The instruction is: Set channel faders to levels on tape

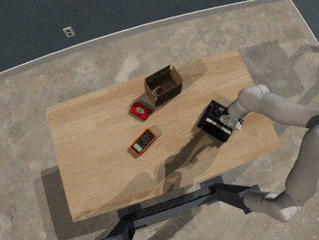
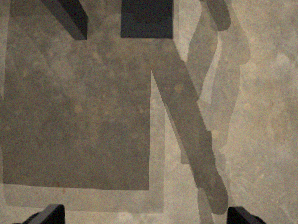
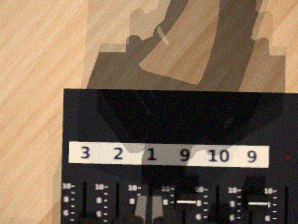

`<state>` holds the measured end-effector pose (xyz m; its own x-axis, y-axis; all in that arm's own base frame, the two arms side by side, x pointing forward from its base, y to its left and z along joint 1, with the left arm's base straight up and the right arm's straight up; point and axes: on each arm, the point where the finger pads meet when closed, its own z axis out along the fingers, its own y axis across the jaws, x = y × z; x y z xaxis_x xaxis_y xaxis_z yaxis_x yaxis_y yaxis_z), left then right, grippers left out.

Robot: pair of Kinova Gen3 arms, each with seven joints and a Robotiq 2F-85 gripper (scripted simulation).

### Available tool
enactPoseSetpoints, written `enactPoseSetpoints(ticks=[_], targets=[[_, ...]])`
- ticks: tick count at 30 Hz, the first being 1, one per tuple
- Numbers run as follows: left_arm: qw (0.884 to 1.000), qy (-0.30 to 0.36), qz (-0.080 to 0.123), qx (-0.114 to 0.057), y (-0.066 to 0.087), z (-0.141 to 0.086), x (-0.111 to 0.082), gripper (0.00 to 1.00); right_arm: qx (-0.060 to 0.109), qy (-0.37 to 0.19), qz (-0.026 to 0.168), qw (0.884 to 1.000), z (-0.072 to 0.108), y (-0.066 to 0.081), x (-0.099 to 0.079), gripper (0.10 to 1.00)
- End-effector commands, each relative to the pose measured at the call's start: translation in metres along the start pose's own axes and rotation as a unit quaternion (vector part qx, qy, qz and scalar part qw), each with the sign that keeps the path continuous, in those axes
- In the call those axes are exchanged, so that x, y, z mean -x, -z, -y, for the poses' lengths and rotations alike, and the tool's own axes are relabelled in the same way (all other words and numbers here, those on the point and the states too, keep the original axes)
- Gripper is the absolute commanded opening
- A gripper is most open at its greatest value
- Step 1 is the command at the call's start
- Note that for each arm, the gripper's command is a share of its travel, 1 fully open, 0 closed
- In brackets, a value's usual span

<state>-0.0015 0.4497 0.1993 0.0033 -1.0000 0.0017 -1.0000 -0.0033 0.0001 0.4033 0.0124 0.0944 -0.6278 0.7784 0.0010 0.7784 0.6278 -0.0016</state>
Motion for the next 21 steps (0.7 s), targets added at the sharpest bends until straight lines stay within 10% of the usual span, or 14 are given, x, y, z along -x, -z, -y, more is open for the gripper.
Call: enactPoseSetpoints(ticks=[1,21], targets=[[1.0,0.0,0.001,0.0,0.0007,0.0,0.0003,1.0,0.001,0.0,0.0,1.0,-0.0004,0.0001,0.0003,0.099],[1.0,0.0,0.001,0.0,0.0007,0.0,0.0003,1.0,0.001,0.0,0.0,1.0,-0.0004,-0.0017,0.0003,0.099]])
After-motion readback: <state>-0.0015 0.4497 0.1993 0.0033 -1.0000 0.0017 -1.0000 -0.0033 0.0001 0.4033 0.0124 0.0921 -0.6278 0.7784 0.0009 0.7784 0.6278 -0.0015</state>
